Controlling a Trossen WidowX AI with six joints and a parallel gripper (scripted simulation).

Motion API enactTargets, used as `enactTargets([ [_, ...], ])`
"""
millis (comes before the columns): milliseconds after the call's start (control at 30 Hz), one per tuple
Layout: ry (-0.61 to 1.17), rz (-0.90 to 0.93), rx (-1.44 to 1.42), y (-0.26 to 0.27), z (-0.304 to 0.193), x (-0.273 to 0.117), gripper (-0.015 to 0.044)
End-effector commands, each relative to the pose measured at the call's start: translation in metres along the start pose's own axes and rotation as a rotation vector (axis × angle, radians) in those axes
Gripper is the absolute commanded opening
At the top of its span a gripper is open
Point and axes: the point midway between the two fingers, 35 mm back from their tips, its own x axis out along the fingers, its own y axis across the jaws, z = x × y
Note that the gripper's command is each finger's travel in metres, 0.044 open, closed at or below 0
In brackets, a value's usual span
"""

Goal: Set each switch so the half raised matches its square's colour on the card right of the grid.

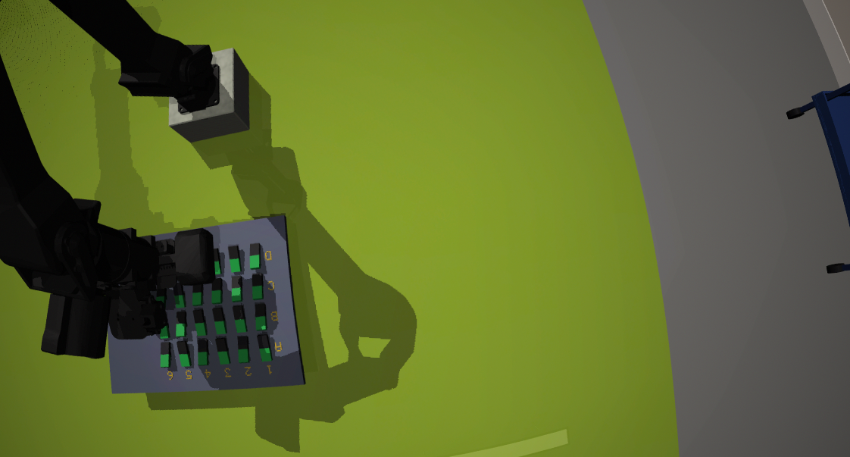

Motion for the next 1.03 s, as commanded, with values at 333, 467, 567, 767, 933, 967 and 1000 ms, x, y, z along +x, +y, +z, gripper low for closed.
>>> enactTargets([
  [333, -0.029, -0.002, 0.001, 0.005, 0.005, -0.065, 0.0000],
  [467, -0.032, 0.001, 0.002, 0.039, 0.043, -0.072, 0.0000],
  [567, -0.033, 0.002, 0.002, 0.045, 0.049, -0.072, 0.0000],
  [767, -0.033, 0.002, 0.002, 0.045, 0.049, -0.072, 0.0000],
  [933, -0.033, 0.002, 0.002, 0.045, 0.049, -0.072, 0.0000],
  [967, -0.033, 0.002, 0.002, 0.045, 0.049, -0.072, 0.0000],
  [1000, -0.033, 0.002, 0.002, 0.045, 0.049, -0.072, 0.0000],
])
